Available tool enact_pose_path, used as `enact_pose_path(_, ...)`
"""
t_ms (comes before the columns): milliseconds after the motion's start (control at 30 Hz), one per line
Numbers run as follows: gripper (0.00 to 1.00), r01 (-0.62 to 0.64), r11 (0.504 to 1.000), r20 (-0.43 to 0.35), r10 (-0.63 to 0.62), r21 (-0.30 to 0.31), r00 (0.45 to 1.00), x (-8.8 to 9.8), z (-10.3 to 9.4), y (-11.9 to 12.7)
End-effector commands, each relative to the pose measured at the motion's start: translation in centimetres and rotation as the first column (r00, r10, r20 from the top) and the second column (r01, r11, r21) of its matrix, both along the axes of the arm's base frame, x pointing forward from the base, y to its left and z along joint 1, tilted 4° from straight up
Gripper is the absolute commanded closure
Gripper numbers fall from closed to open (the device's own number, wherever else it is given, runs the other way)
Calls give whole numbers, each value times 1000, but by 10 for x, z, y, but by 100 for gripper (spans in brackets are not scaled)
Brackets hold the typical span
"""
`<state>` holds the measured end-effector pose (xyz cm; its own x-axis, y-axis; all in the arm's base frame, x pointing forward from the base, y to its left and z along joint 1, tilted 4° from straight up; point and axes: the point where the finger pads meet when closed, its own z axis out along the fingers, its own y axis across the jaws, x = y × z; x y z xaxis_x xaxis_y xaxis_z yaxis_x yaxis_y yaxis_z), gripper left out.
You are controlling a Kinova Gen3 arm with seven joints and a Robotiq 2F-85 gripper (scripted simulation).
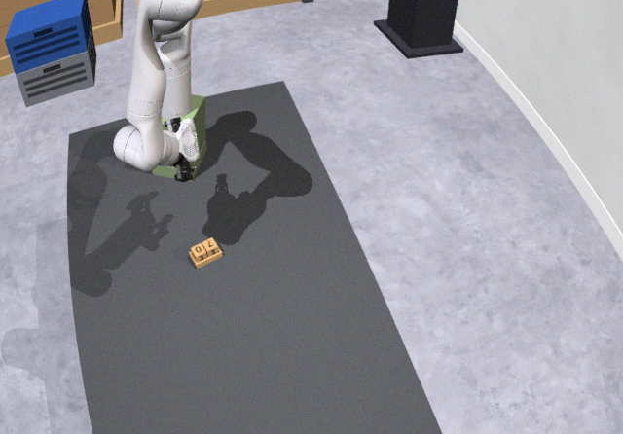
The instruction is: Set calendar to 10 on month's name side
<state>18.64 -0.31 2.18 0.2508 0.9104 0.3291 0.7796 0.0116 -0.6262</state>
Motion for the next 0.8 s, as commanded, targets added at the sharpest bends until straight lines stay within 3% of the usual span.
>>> enact_pose_path(0, 0, 0, 1000, 1, 0, 0, 1000, 0, 0, 0)
enact_pose_path(567, 0, 1, 1000, 1, -1, 0, 1000, 0, 0, 0)
enact_pose_path(767, 0, 45, 998, 17, -45, -35, 999, 8, -5, 3)
